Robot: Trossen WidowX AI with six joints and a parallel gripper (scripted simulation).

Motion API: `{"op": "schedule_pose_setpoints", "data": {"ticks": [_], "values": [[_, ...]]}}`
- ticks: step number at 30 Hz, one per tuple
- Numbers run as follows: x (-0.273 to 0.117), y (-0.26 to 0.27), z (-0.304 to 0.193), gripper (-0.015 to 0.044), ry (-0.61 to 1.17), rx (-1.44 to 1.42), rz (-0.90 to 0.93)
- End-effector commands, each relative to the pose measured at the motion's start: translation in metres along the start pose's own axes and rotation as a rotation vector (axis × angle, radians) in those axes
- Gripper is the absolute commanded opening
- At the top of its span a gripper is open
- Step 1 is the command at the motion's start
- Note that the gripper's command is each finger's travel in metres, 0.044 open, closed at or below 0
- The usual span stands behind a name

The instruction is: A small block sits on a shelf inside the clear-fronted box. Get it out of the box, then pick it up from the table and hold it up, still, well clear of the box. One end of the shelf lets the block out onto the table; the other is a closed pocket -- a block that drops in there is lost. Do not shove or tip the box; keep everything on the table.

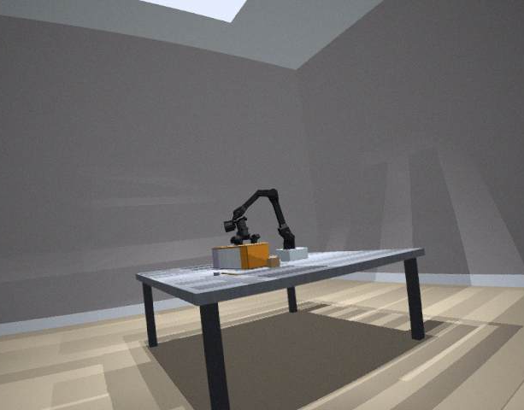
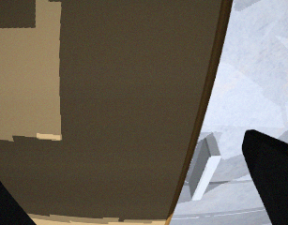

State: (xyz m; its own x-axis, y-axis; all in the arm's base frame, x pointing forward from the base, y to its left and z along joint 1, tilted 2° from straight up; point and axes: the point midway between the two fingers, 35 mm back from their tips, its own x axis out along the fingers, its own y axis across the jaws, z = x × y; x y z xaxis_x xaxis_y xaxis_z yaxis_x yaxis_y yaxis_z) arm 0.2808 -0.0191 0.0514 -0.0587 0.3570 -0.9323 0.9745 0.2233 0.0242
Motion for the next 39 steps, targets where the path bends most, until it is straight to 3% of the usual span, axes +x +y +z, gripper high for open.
{"op": "schedule_pose_setpoints", "data": {"ticks": [1, 39], "values": [[0.002, 0.001, -0.012, 0.0400, 0.003, -0.006, 0.007], [0.038, 0.001, -0.113, 0.0400, 0.013, -0.006, 0.008]]}}
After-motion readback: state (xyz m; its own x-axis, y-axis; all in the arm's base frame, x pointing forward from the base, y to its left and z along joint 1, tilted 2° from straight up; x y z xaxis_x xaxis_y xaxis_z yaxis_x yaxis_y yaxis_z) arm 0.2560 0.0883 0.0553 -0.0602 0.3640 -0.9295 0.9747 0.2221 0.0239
